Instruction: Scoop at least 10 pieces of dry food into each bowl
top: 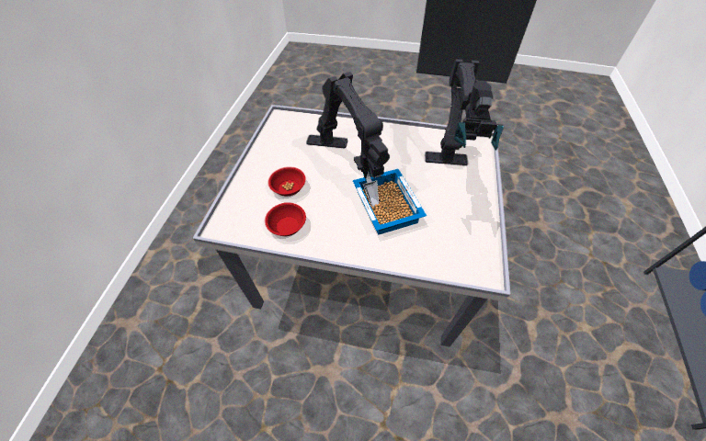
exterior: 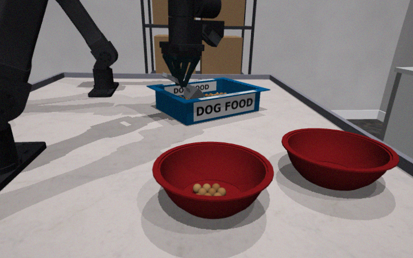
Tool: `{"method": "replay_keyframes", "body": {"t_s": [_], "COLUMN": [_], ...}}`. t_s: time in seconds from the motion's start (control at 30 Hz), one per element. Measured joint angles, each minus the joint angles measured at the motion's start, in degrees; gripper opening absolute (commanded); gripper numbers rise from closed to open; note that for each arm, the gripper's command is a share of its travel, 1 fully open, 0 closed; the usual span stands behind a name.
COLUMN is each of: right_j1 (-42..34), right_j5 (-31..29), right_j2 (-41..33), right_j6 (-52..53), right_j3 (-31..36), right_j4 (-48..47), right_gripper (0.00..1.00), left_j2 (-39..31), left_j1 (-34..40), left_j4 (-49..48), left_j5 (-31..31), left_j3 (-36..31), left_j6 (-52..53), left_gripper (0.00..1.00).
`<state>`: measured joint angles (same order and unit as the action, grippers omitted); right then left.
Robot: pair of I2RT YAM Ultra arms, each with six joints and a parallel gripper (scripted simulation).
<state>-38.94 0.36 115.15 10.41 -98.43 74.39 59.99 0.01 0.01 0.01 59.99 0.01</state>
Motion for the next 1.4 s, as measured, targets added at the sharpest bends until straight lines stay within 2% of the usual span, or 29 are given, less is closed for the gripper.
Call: {"method": "replay_keyframes", "body": {"t_s": [0.83,1.4], "right_j1": [0.52,0.48], "right_j5": [0.0,-0.02], "right_j2": [4.48,3.78], "right_j6": [-0.42,-0.39], "right_j3": [-5.01,-3.8], "right_j4": [0.02,-1.05], "right_gripper": [0.0,0.0], "left_j2": [0.0,0.0], "left_j1": [0.0,0.0], "left_j4": [0.0,0.0], "left_j5": [0.0,0.0], "left_j3": [0.0,0.0], "left_j6": [0.0,0.0], "left_gripper": [1.0,1.0]}}
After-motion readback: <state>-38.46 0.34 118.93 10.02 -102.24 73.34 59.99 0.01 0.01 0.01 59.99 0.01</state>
